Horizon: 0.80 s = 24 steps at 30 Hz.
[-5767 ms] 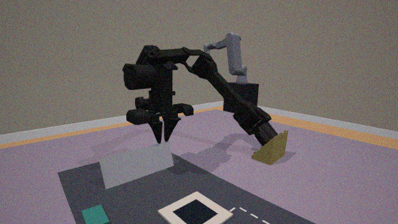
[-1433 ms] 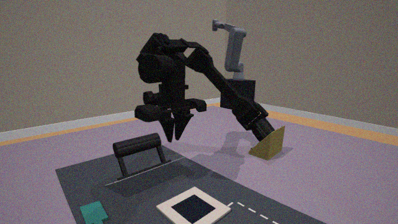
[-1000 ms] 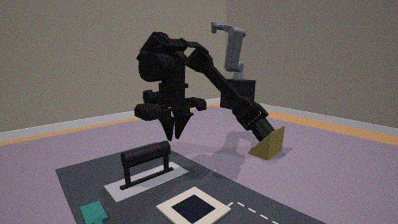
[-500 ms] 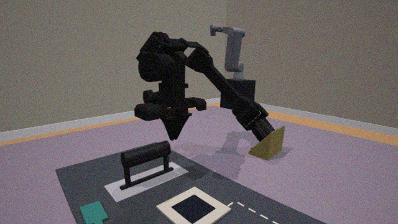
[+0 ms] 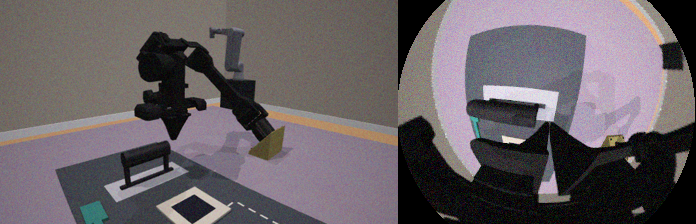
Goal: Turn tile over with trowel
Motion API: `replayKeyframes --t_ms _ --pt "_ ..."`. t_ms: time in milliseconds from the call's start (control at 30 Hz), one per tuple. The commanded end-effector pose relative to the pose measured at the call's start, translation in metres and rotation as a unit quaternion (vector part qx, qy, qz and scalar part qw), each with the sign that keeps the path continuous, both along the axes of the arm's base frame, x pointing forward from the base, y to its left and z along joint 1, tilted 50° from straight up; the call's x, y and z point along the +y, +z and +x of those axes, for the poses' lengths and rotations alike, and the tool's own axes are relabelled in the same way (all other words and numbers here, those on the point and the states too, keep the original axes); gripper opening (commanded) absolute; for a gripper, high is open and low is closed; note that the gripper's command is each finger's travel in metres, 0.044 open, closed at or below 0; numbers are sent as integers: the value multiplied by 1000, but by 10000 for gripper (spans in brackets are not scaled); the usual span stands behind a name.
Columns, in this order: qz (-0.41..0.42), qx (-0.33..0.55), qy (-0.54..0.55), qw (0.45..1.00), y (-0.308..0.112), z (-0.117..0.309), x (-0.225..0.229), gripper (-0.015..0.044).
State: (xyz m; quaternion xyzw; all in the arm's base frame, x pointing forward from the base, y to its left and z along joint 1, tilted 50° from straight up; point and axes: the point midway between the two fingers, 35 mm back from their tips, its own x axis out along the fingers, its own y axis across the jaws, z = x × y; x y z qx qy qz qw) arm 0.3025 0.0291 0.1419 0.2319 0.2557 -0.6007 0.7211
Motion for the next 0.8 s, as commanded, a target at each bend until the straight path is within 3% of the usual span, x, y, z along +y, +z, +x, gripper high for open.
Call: replayKeyframes --t_ms 0,33,767 --pt "0 0 0 1000 0 0 0 79" --pt "0 0 0 1000 0 0 0 100" --pt "0 0 0 1000 0 0 0 93"
